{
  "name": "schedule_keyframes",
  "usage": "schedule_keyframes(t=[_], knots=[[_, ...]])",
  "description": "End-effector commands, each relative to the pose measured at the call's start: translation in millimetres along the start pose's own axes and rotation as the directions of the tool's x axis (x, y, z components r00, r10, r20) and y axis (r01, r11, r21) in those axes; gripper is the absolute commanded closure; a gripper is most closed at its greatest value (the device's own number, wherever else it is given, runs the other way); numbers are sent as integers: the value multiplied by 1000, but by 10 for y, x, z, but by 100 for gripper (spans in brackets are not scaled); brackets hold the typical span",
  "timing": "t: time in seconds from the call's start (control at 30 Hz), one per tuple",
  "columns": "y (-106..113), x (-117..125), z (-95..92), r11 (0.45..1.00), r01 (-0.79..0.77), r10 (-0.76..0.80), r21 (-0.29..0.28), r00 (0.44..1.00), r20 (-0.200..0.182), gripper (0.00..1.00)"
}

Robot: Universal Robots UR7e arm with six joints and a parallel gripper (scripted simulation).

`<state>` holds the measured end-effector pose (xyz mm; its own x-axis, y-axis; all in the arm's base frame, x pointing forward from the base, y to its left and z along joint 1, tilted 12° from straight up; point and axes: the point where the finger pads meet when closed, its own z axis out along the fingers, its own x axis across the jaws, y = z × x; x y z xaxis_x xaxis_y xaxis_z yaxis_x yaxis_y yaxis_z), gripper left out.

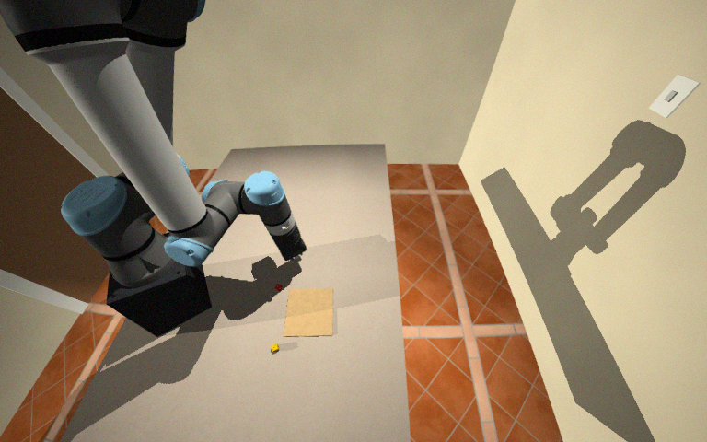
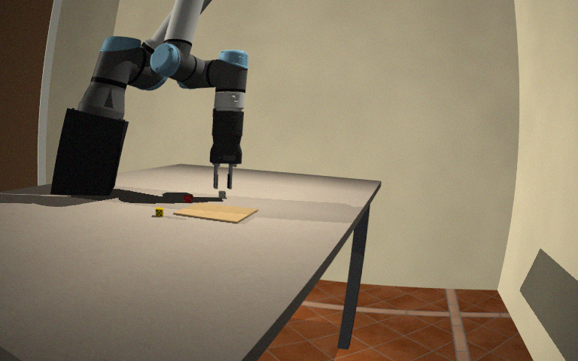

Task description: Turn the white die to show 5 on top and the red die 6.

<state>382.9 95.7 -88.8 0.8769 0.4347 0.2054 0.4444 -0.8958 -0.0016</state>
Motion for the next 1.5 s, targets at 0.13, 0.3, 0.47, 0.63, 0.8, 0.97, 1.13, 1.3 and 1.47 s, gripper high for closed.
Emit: schedule_keyframes(t=[0.13, 0.3, 0.47, 0.63, 0.8, 0.97, 1.13, 1.3, 1.47], knots=[[2, 3, -2, 1000, 0, 0, -1, 1000, -1, 36], [2, 3, -2, 1000, 0, 0, -1, 1000, -1, 36], [2, 3, -2, 1000, 0, 0, -1, 1000, -1, 36], [2, 3, -2, 1000, 0, 0, -1, 1000, -1, 36], [2, 3, -2, 1000, 0, 0, -1, 1000, -1, 36], [2, 3, -1, 1000, 0, 0, -1, 1000, -1, 36], [2, 3, 15, 1000, 0, 0, -1, 1000, -1, 36], [2, 3, 50, 1000, 0, 0, -1, 1000, -1, 36], [2, 3, 98, 1000, 0, 0, -1, 1000, -1, 36]])
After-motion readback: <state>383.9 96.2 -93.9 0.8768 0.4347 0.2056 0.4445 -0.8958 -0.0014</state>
